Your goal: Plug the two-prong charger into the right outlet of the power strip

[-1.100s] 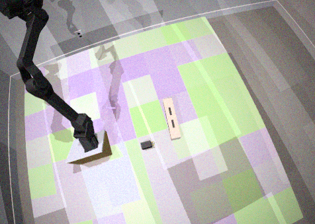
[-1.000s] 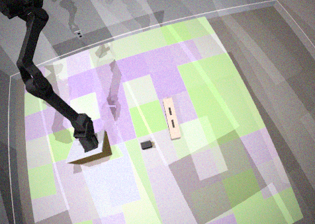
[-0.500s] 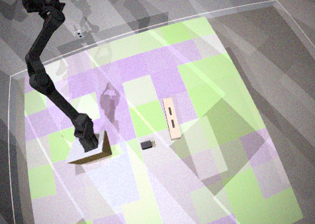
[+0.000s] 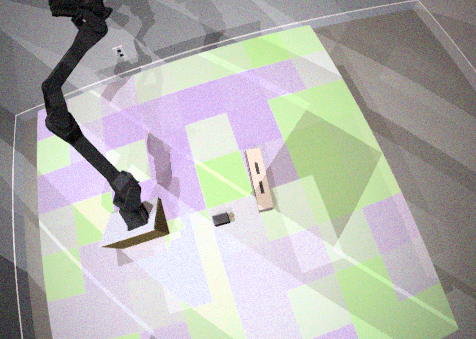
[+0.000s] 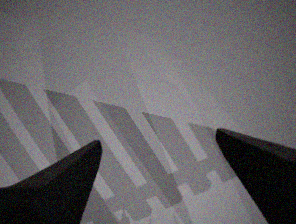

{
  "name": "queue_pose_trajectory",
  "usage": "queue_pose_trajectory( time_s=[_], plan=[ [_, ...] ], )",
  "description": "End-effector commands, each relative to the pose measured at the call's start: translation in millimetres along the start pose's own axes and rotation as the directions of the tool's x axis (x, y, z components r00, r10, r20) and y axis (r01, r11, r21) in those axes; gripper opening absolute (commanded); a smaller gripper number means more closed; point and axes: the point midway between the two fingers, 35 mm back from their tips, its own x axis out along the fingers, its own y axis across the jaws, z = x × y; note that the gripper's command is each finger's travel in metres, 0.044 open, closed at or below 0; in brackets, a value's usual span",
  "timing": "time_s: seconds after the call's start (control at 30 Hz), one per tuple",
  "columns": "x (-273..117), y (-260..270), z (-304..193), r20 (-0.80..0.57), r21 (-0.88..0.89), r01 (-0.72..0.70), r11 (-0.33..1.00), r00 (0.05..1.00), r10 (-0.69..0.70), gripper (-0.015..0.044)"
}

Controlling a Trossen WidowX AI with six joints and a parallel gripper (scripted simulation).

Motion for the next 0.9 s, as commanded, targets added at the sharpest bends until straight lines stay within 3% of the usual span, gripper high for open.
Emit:
queue_pose_trajectory(
  time_s=[0.0,0.33,0.87],
  plan=[
    [-6.3,-24.6,-32.8,-0.077,-0.026,0.058,0.998,0.995,-0.059,0.044],
    [-42.2,-97.7,-114.4,-0.301,-0.147,0.196,0.969,0.925,-0.233,0.044],
    [-158.6,-216.9,-209.1,-0.584,-0.322,0.385,0.865,0.638,-0.501,0.044]
  ],
)
